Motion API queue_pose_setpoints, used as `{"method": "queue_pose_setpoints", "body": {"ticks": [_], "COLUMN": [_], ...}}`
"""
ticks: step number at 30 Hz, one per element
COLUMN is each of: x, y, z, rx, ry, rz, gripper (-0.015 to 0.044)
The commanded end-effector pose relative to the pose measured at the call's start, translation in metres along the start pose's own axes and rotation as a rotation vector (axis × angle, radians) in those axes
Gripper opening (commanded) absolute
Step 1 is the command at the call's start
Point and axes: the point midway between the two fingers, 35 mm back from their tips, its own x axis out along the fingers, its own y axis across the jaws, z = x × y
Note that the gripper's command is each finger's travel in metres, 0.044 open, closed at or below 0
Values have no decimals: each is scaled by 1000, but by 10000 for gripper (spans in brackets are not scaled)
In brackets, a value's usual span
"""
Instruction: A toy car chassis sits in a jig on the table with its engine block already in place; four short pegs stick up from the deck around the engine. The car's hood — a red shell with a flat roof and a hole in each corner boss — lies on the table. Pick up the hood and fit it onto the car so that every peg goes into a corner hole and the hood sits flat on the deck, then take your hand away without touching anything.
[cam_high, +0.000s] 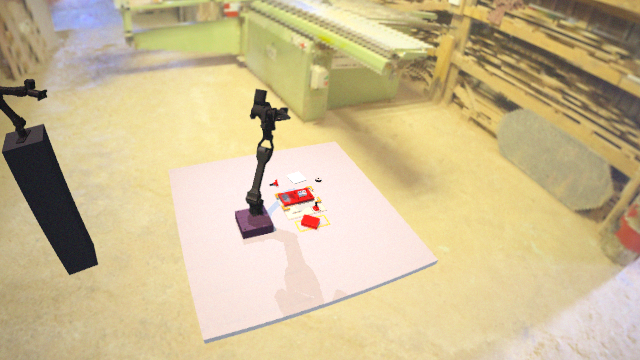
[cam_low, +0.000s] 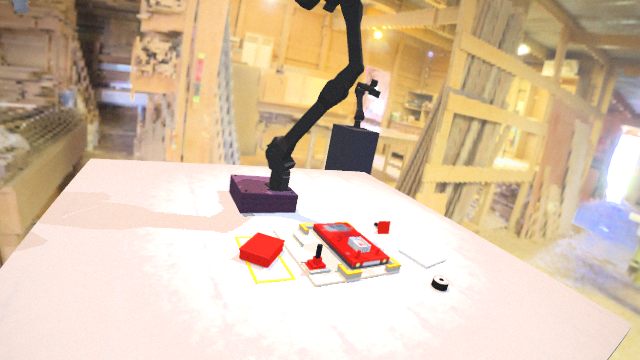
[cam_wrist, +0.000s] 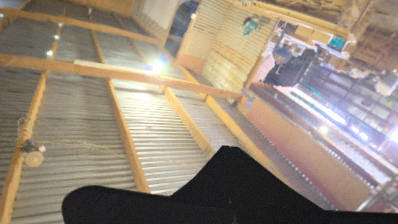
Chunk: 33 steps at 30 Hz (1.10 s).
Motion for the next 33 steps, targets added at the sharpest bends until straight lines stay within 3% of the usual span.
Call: {"method": "queue_pose_setpoints", "body": {"ticks": [1, 10, 17, 26, 33], "x": [0, 14, 54, 125, 159], "y": [1, 48, 83, 83, 61], "z": [0, 24, 68, 136, 170], "rx": [6, 450, 1018, 1596, 1734], "ry": [1, 7, -90, -320, -460], "rz": [-2, -68, -110, -106, -77], "gripper": [26, 263, 440, 440, 440]}}
